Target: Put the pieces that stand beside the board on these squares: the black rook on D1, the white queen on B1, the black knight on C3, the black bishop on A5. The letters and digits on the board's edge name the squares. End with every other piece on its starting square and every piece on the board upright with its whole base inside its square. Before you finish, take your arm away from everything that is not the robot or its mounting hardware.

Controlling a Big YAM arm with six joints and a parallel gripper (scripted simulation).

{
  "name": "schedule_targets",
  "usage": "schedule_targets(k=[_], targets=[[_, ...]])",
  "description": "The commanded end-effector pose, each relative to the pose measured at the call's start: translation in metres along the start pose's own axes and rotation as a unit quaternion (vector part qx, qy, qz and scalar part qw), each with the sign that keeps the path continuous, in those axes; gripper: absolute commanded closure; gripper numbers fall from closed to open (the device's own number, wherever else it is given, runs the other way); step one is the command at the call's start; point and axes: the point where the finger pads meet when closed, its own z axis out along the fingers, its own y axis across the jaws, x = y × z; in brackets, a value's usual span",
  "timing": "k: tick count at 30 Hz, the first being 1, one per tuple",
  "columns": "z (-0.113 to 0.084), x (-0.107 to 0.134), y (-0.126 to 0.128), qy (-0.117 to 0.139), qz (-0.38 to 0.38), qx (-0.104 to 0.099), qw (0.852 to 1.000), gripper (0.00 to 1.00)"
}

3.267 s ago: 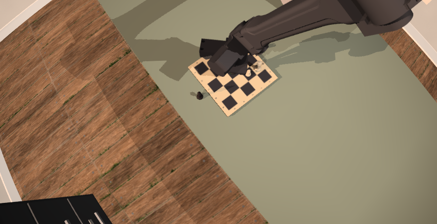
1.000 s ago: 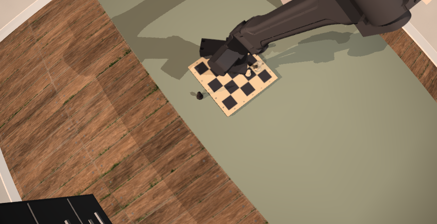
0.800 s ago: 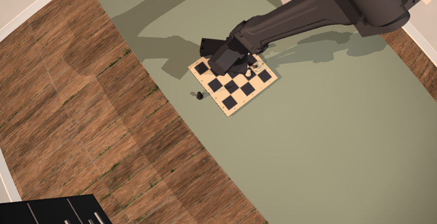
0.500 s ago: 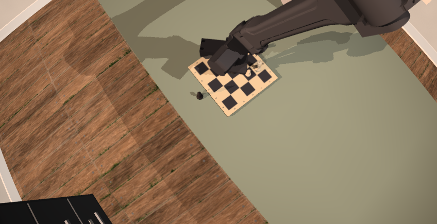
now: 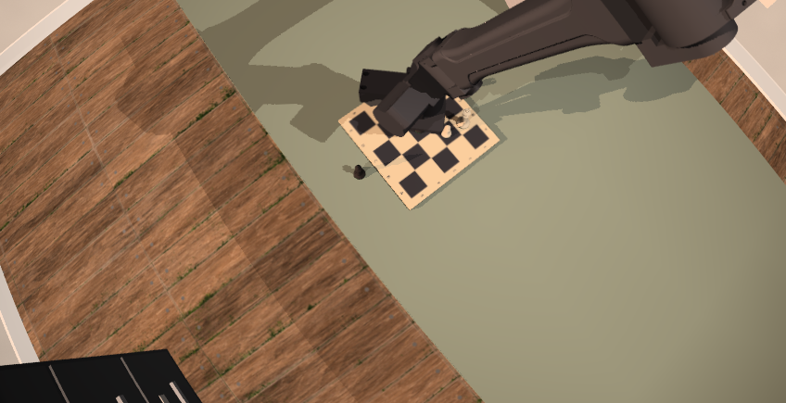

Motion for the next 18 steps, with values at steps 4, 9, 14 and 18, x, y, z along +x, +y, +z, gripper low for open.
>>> schedule_targets(k=[4, 9, 14, 18], targets=[[-0.0020, -0.0031, 0.0105, -0.007, -0.004, -0.009, 1.000, 1.00], [-0.0020, -0.0031, 0.0105, -0.007, -0.004, -0.009, 1.000, 1.00], [-0.0020, -0.0031, 0.0105, -0.007, -0.004, -0.009, 1.000, 1.00], [-0.0020, -0.0031, 0.0105, -0.007, -0.004, -0.009, 1.000, 0.86]])
